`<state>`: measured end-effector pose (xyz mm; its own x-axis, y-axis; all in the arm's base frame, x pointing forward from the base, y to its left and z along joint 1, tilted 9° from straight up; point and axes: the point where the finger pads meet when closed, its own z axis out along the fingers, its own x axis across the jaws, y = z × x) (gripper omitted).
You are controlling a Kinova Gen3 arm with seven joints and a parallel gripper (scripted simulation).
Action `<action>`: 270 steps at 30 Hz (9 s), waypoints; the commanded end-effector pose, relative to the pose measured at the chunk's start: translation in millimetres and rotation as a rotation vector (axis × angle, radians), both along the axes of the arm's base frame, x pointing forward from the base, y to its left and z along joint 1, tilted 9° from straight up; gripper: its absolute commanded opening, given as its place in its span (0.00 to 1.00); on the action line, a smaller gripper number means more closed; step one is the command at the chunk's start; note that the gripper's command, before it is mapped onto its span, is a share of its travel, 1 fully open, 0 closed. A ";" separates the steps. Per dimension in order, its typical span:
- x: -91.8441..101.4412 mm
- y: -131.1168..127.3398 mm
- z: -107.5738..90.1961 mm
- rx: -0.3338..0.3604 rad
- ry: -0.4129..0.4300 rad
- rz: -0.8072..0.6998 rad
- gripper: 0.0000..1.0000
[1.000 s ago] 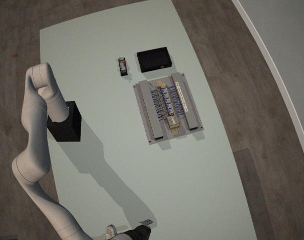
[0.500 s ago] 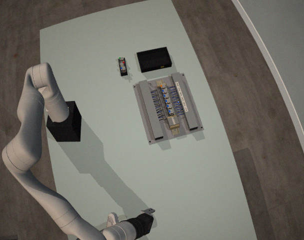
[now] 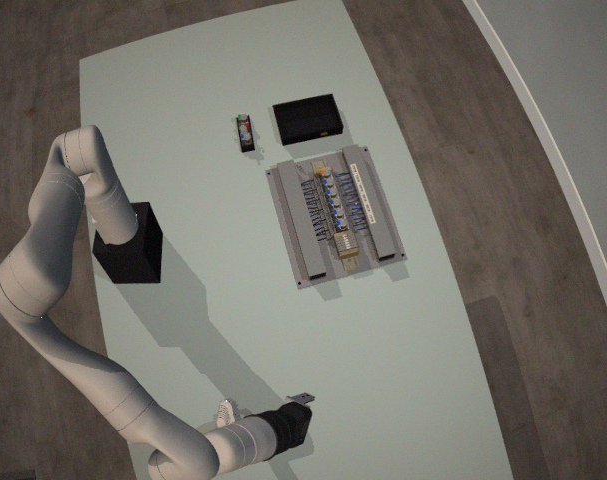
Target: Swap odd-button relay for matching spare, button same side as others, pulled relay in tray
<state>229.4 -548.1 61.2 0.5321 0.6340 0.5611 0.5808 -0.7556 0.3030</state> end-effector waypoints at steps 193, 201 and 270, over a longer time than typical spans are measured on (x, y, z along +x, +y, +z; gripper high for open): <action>233.3 332.3 424.0 -0.012 0.003 -0.003 1.00; 233.2 332.0 421.2 -0.013 0.002 0.001 1.00; 227.6 324.5 412.2 0.044 0.141 -0.151 1.00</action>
